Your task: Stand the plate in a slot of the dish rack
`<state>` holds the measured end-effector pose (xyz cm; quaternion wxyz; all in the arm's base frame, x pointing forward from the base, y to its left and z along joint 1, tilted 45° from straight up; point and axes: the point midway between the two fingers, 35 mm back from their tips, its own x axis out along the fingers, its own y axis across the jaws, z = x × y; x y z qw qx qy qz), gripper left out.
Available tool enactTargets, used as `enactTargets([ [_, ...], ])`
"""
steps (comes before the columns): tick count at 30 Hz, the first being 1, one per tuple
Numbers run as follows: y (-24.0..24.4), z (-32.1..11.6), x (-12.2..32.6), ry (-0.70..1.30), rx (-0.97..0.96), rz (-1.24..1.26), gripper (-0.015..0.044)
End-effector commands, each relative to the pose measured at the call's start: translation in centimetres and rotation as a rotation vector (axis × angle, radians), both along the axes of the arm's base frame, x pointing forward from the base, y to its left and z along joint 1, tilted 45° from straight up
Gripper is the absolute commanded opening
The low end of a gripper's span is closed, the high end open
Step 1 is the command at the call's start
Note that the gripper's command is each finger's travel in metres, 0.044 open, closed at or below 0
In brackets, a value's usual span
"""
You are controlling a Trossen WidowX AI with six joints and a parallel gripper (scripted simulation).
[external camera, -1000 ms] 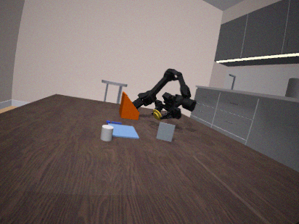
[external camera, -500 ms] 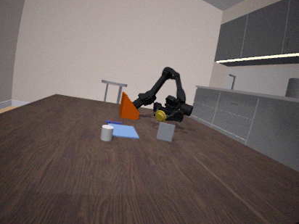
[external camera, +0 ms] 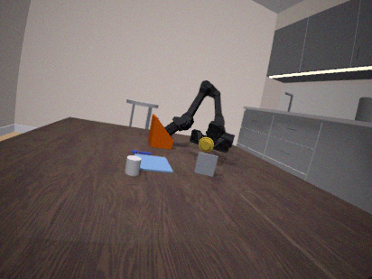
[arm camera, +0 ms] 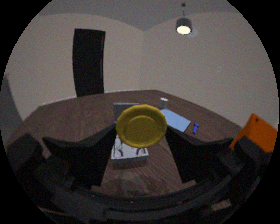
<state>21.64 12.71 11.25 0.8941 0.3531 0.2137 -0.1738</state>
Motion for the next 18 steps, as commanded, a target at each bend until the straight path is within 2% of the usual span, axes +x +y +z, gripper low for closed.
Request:
enactTargets([
  [1,0.2,0.7,-0.5,-0.102,-0.006,0.014,0.0000],
  [8,0.5,1.6,-1.5,-0.232,0.002,0.028,0.0000],
  [18,0.5,1.6,-1.5,-0.235,0.003,0.028,0.0000],
])
